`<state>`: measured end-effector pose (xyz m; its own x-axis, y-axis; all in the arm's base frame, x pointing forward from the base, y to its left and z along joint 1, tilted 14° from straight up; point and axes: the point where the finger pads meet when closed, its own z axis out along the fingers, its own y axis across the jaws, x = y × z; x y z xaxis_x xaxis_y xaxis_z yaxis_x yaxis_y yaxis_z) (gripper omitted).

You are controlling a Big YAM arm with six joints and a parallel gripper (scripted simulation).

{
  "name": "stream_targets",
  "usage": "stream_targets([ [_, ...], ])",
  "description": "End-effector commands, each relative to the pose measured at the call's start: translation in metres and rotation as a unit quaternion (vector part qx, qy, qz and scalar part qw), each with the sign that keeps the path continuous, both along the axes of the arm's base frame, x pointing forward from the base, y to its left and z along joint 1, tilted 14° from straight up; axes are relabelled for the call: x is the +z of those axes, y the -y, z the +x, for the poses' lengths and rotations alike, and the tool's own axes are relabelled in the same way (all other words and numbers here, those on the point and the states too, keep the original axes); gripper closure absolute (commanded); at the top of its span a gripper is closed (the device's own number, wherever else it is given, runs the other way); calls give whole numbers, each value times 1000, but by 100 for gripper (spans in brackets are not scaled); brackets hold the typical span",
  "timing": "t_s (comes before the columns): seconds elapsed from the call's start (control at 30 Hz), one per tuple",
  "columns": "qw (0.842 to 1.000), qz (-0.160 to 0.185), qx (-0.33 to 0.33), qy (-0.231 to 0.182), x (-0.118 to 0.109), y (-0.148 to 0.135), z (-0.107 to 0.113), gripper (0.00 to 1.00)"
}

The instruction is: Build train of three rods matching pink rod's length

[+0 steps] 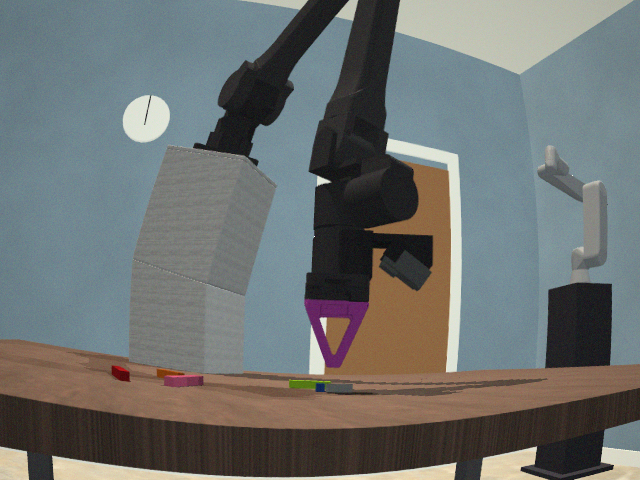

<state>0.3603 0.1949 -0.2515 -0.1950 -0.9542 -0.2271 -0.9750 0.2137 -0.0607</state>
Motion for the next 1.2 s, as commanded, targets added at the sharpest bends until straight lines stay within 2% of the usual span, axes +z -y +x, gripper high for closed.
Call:
stream_targets([
  [0.0,1000,4,4,7,29,3,4,76],
  [0.17,1000,5,2,7,54,9,2,76],
  [0.27,1000,4,11,7,58,4,-2,76],
  [0.4,1000,4,4,7,69,12,0,76],
  [0.5,1000,4,6,7,71,11,-2,76],
  [0.57,1000,-1,5,-7,60,13,-10,76],
  [0.6,1000,-1,5,-7,60,13,-10,0],
  [1.17,1000,-1,5,-5,61,13,-9,0],
])
